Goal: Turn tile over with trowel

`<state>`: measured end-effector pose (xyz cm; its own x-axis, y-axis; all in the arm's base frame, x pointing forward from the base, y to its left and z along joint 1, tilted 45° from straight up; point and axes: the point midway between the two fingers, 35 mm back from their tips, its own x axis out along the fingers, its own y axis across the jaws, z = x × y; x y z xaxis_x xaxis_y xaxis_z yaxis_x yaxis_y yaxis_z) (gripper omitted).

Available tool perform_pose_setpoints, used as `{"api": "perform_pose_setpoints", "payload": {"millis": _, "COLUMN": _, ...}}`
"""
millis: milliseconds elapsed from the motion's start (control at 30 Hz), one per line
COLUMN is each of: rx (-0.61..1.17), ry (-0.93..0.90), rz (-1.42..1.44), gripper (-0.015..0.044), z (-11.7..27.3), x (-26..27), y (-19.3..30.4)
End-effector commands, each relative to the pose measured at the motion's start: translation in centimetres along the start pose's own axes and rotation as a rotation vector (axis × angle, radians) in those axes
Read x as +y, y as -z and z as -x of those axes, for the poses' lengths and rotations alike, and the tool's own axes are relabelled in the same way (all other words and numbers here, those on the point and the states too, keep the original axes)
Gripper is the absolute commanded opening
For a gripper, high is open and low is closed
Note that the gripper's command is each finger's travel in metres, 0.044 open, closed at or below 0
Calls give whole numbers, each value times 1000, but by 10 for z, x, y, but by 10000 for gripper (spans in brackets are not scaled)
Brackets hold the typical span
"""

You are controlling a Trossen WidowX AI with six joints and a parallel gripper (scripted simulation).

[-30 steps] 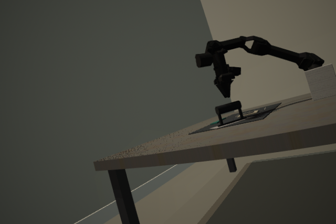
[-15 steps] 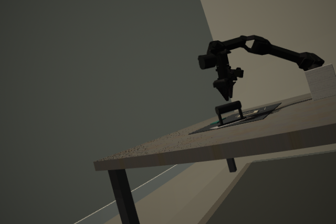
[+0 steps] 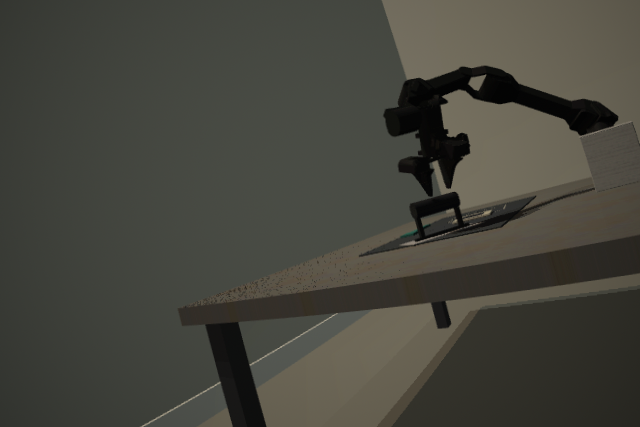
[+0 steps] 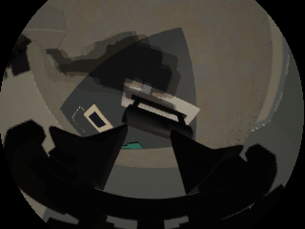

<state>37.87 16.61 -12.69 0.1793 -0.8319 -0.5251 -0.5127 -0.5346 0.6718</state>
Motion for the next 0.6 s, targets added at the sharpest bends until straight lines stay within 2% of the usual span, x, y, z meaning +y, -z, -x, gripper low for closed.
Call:
{"api": "perform_pose_setpoints", "payload": {"millis": 0, "rx": 29, "ry": -10, "rz": -98, "gripper": 300, "z": -2, "x": 0, "y": -3}}
{"api": "perform_pose_setpoints", "payload": {"millis": 567, "rx": 181, "ry": 12, "rz": -658, "gripper": 300, "z": -7, "x": 1, "y": -12}}
